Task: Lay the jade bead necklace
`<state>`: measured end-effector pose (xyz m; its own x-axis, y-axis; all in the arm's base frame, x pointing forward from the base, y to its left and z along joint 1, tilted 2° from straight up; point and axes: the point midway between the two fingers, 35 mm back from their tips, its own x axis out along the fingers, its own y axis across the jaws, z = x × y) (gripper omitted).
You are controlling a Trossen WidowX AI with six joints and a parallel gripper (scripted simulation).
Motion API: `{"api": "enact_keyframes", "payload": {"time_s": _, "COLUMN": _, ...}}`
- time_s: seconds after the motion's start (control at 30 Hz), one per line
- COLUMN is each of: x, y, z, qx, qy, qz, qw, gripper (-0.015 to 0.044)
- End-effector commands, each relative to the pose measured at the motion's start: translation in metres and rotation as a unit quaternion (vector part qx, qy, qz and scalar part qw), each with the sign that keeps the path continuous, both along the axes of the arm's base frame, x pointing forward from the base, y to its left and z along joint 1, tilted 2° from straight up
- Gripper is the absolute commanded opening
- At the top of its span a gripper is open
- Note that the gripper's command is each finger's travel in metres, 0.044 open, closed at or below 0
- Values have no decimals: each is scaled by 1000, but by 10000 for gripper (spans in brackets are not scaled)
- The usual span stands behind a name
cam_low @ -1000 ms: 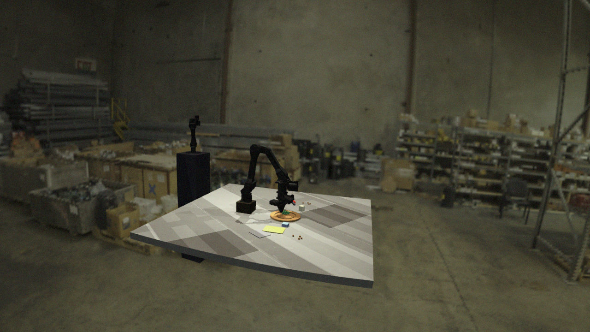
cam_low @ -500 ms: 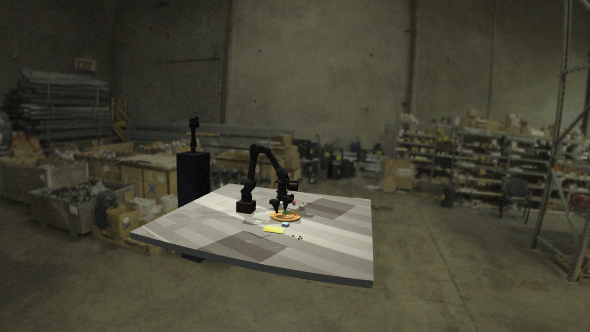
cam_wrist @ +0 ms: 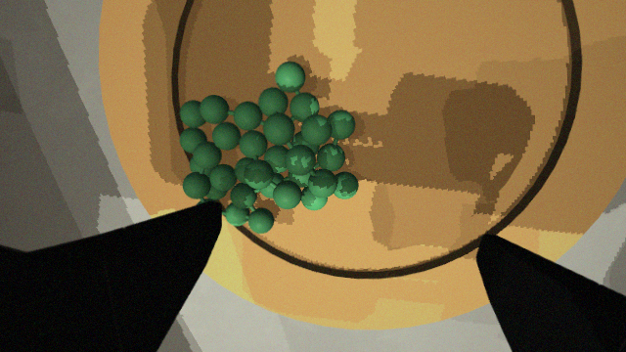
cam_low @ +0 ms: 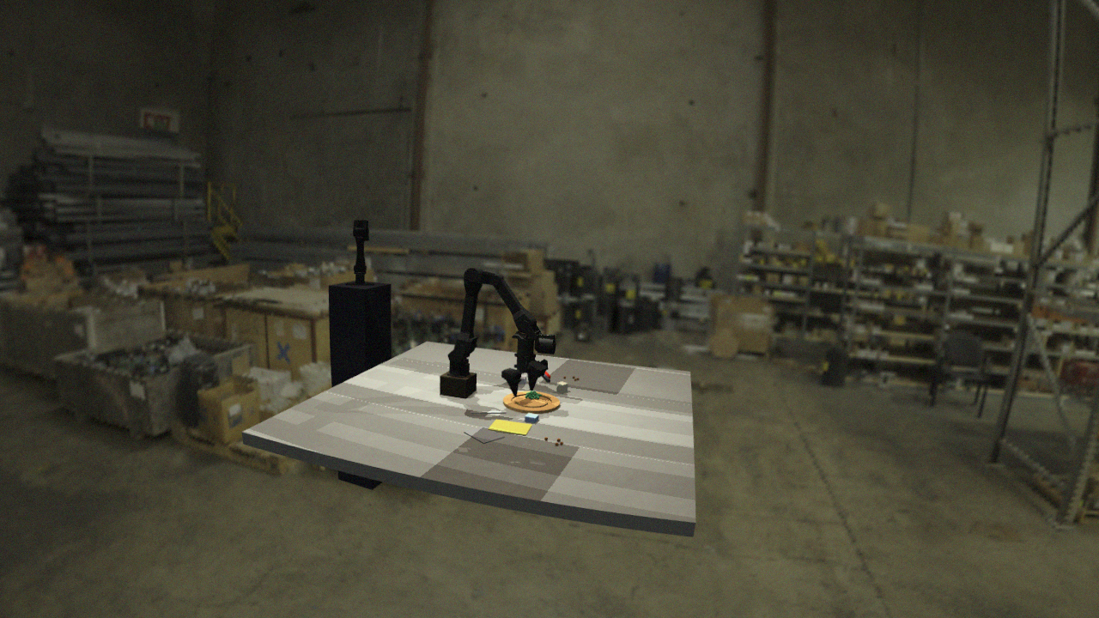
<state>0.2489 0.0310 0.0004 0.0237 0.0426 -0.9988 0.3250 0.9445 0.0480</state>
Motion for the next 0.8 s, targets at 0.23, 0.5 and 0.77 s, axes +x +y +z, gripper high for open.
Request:
{"api": "enact_keyframes", "payload": {"time_s": 0.23, "x": 0, "y": 0, "z": 1, "qx": 0, "qy": 0, "qz": 2, "qw": 1000, "gripper": 440}}
{"api": "enact_keyframes", "payload": {"time_s": 0.5, "x": 1, "y": 0, "z": 2, "qx": 0, "qy": 0, "qz": 3, "qw": 1000, "gripper": 414}}
{"api": "enact_keyframes", "payload": {"time_s": 0.77, "x": 37, "y": 13, "z": 34, "qx": -1, "qy": -4, "qz": 43, "qw": 999, "gripper": 380}}
